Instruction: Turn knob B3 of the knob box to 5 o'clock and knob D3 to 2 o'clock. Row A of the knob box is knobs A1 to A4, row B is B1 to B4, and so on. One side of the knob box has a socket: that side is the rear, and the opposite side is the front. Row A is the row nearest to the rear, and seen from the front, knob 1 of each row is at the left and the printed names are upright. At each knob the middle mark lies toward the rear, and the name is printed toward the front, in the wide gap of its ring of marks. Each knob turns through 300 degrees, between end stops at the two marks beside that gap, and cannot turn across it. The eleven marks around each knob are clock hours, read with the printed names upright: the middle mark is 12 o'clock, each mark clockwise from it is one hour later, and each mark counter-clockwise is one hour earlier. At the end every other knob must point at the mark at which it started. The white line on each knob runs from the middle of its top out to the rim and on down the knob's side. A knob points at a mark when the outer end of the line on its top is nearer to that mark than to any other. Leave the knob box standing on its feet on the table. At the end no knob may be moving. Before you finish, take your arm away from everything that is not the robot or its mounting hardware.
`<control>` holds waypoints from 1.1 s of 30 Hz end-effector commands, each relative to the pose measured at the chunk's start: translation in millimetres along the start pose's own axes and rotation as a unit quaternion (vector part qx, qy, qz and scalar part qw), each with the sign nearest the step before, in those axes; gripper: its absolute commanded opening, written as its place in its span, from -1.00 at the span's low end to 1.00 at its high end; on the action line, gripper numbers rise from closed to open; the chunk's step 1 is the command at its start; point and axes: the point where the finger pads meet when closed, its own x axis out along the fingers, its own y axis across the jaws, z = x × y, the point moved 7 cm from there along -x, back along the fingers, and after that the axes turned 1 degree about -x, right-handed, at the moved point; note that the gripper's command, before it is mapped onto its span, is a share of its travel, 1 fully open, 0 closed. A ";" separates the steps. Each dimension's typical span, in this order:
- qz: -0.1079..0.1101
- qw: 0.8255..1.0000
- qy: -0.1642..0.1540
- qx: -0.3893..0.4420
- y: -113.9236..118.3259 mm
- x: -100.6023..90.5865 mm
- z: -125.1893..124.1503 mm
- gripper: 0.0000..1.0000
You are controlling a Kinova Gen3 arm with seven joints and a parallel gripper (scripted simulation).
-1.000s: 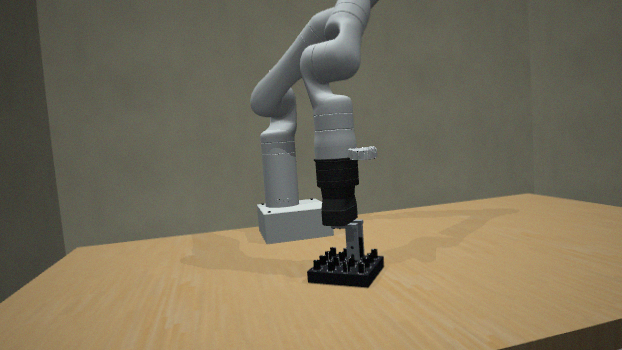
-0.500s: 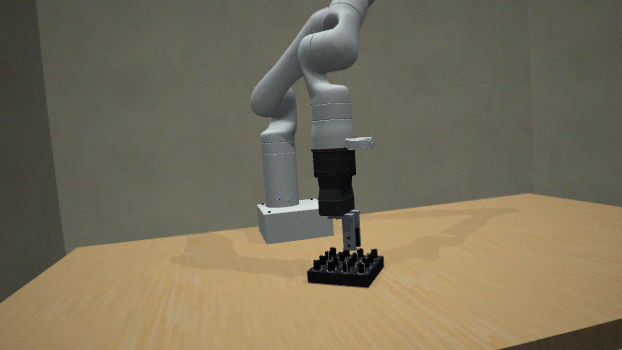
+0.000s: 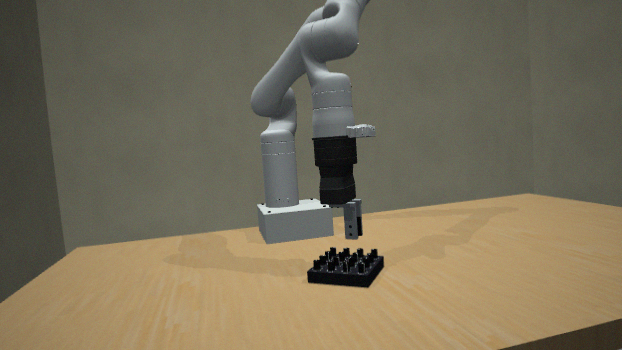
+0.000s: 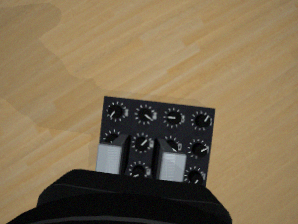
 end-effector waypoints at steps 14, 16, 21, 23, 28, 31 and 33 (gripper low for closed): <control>0.000 1.000 0.001 -0.005 -0.2 -1.1 -1.0 -0.07; 0.000 1.000 0.001 -0.011 -0.5 -1.1 -1.1 -0.07; -0.001 1.000 0.000 -0.031 -1.3 -1.1 -1.3 -0.07; -0.002 0.999 0.000 -0.039 -1.6 -1.1 -1.4 -0.07; -0.004 0.996 -0.001 -0.090 -3.6 -1.4 -1.9 -0.07; -0.007 0.991 -0.002 -0.132 -5.1 -1.7 -2.2 -0.07; -0.008 0.986 -0.002 -0.164 -6.1 -2.0 -2.4 -0.07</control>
